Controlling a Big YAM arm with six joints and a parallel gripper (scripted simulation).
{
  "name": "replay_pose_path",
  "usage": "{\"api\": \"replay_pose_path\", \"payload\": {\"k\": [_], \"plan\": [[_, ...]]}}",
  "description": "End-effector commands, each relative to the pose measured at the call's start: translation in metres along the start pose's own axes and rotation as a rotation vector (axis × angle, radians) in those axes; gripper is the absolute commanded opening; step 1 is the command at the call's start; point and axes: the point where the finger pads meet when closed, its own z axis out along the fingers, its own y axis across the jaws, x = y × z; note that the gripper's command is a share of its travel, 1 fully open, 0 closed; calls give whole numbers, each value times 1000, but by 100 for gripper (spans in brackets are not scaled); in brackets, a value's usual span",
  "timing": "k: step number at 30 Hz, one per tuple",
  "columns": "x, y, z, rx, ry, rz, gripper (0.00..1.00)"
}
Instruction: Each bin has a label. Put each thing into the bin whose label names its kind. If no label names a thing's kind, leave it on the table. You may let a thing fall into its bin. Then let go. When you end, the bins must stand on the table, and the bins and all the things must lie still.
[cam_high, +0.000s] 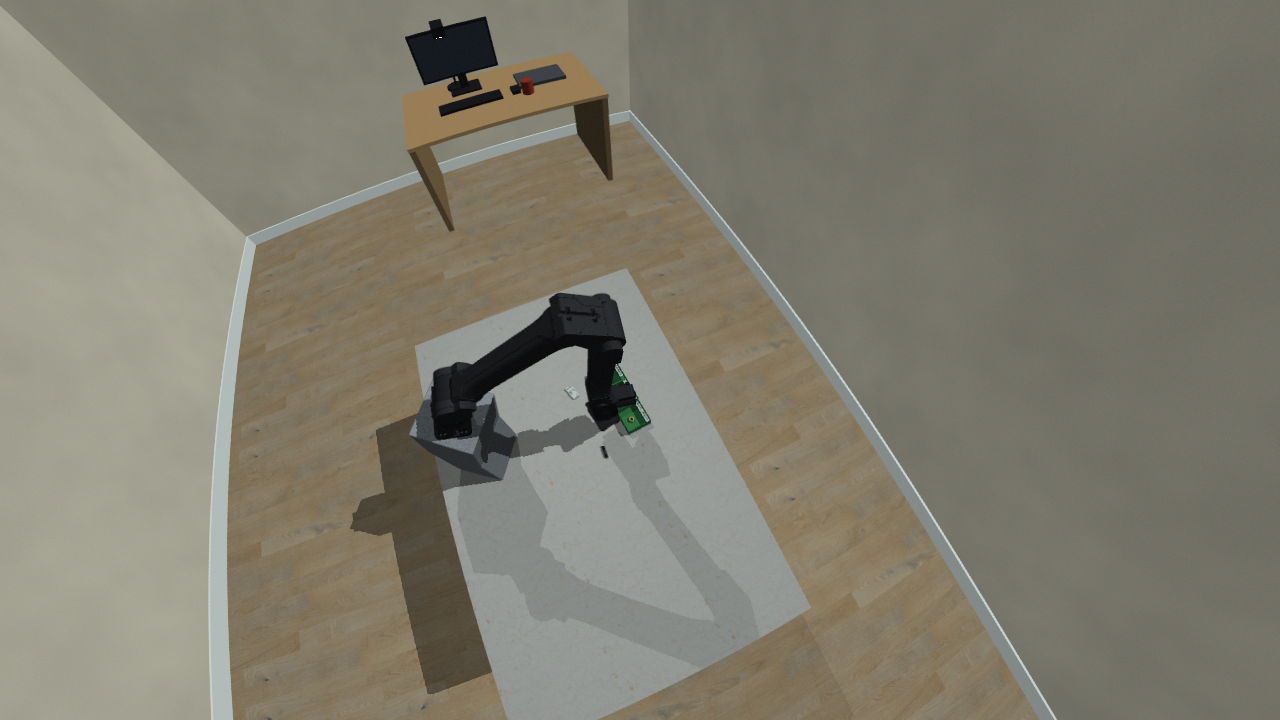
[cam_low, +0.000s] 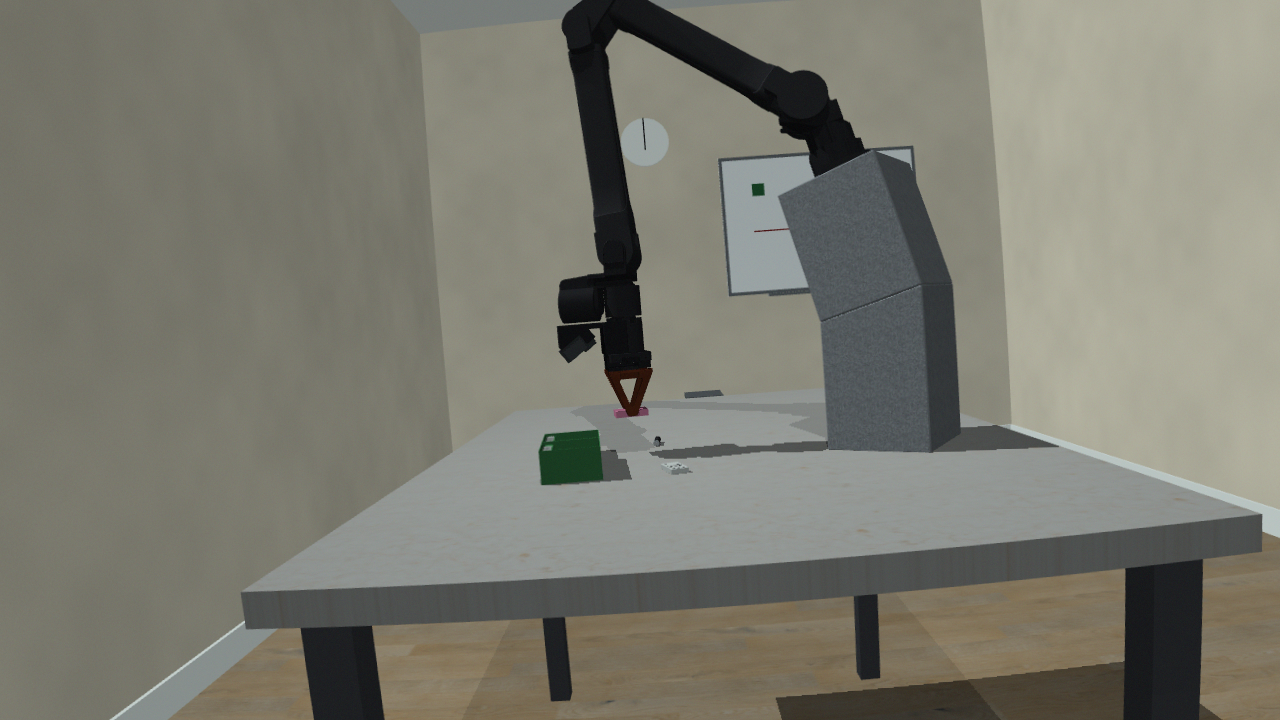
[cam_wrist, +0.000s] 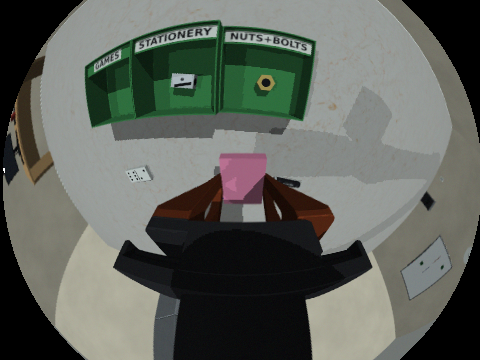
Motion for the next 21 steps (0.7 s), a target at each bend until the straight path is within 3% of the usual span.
{"api": "replay_pose_path", "payload": {"k": [1,4,5,6,12,14,21], "plan": [[-4,7,3,0,-8,-3,34],[-4,7,3,0,-8,-3,34],[-8,5,-13,3,-13,-2,34],[-7,4,-15,2,-13,-2,34],[-8,4,-15,2,-14,-2,34],[-12,14,-5,-2,5,-5,34],[-43,37,-4,-1,7,63,34]]}}
